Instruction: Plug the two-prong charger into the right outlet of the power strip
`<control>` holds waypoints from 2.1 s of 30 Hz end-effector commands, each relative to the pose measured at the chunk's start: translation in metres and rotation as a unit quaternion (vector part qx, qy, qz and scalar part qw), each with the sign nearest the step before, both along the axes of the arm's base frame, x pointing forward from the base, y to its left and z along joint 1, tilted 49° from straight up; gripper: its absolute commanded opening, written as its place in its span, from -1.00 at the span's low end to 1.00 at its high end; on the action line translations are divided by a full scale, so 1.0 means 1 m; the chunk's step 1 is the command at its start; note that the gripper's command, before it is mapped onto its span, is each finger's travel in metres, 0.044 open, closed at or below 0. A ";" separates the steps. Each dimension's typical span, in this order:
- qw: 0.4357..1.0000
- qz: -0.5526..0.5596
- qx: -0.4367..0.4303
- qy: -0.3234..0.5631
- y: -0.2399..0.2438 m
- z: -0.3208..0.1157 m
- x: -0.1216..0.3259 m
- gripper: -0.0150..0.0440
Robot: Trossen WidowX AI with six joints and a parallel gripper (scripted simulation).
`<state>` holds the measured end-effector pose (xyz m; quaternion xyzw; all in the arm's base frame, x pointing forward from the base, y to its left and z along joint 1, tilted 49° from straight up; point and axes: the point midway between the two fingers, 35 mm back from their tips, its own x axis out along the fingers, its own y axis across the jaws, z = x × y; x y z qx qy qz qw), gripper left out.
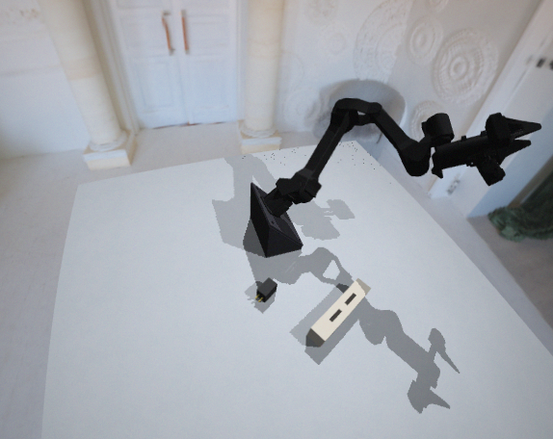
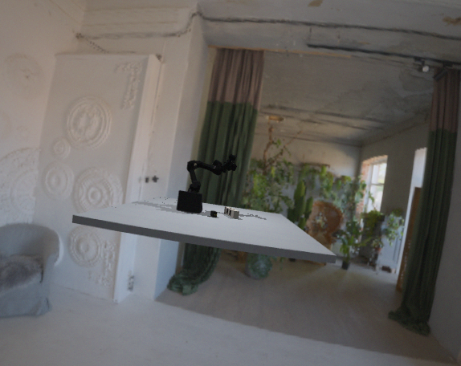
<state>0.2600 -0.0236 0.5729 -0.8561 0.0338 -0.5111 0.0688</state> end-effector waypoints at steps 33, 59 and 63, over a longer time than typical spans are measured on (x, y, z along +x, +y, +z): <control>0.888 0.198 0.278 0.310 -0.070 -0.183 0.163 1.00; 0.596 0.230 0.658 0.398 -0.125 -0.380 0.183 1.00; 0.540 0.220 0.714 0.389 -0.130 -0.408 0.176 1.00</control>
